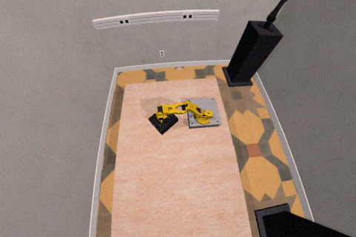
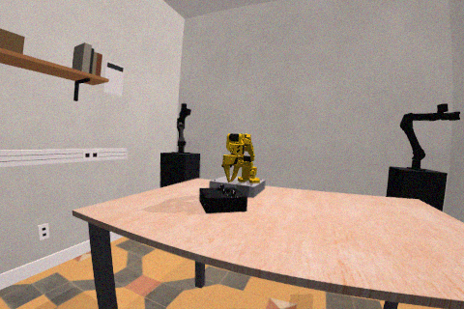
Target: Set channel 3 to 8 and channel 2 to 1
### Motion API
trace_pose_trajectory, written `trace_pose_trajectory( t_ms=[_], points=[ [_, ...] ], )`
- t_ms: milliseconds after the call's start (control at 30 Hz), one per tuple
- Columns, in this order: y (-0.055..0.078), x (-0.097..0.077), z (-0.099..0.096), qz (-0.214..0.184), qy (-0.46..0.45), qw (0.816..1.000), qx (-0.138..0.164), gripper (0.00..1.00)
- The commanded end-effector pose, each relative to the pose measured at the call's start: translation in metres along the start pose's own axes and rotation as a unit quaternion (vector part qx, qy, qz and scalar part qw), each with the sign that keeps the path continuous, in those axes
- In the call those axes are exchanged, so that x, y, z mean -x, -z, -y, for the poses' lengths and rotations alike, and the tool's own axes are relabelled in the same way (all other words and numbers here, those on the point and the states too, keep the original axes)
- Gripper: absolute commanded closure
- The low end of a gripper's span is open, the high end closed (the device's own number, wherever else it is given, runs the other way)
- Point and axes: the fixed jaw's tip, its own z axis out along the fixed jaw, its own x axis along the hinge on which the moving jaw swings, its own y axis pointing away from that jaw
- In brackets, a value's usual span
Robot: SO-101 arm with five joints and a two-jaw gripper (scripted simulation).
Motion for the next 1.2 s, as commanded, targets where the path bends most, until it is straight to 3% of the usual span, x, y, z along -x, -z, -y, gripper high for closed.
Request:
trace_pose_trajectory(
  t_ms=[0, 700, 1167],
  points=[
    [0.008, -0.002, 0.0, -0.011, -0.001, 1.0, 0.007, 1.0],
    [0.01, 0.005, 0.005, -0.005, -0.001, 1.0, 0.003, 1.0],
    [0.013, 0.03, 0.022, 0.011, -0.001, 1.0, -0.008, 1.0]
  ],
)
